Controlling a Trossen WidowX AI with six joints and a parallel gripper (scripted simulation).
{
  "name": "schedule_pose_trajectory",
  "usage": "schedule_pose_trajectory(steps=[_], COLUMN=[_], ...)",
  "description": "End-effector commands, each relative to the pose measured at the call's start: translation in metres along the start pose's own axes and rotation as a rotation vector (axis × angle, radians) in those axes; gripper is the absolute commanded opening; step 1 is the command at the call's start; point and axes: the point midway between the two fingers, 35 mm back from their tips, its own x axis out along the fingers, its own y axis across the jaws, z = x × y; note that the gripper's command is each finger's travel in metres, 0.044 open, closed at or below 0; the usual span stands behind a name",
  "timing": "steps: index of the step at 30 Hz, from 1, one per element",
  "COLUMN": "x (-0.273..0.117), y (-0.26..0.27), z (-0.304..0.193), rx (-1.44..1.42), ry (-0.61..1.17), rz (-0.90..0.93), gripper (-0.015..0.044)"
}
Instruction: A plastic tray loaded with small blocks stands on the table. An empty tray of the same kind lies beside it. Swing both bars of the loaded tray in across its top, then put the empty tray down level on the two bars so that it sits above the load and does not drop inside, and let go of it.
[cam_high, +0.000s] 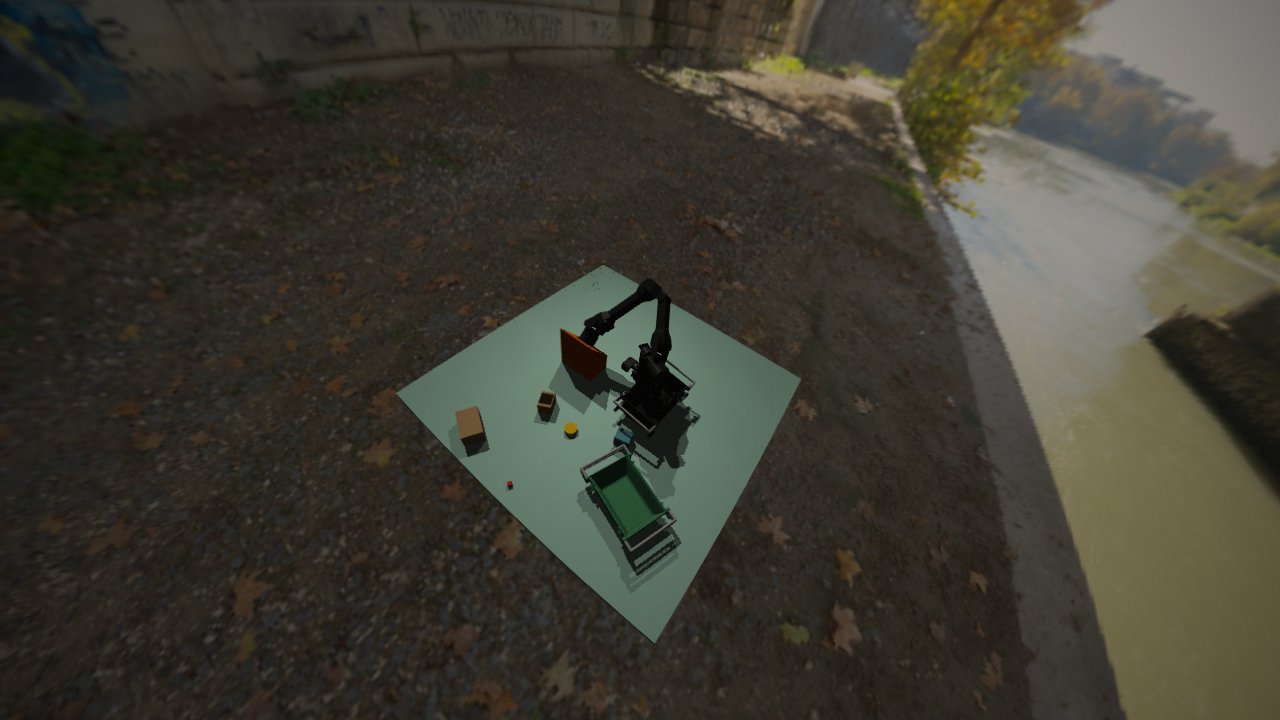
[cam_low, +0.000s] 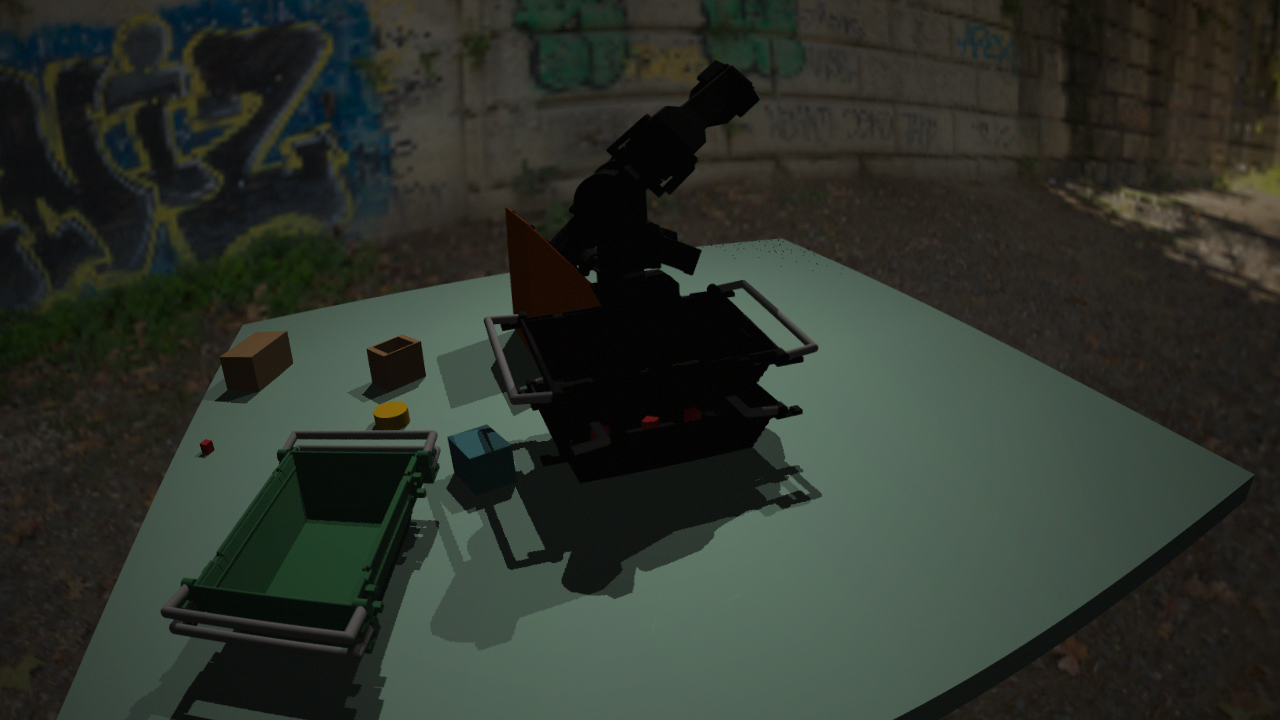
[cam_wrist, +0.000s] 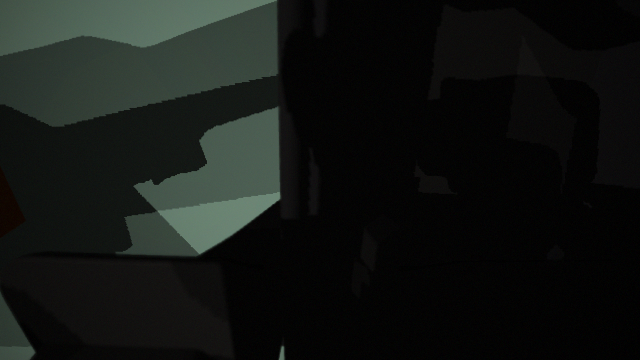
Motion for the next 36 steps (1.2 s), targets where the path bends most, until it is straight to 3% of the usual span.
schedule_pose_trajectory(steps=[1, 36], x=[0.006, 0.013], y=[0.004, 0.006], z=[0.004, 0.004], rx=[-0.001, -0.001], ry=[-0.001, -0.001], rz=[0.025, 0.025], gripper=[0.0000, 0.0000])
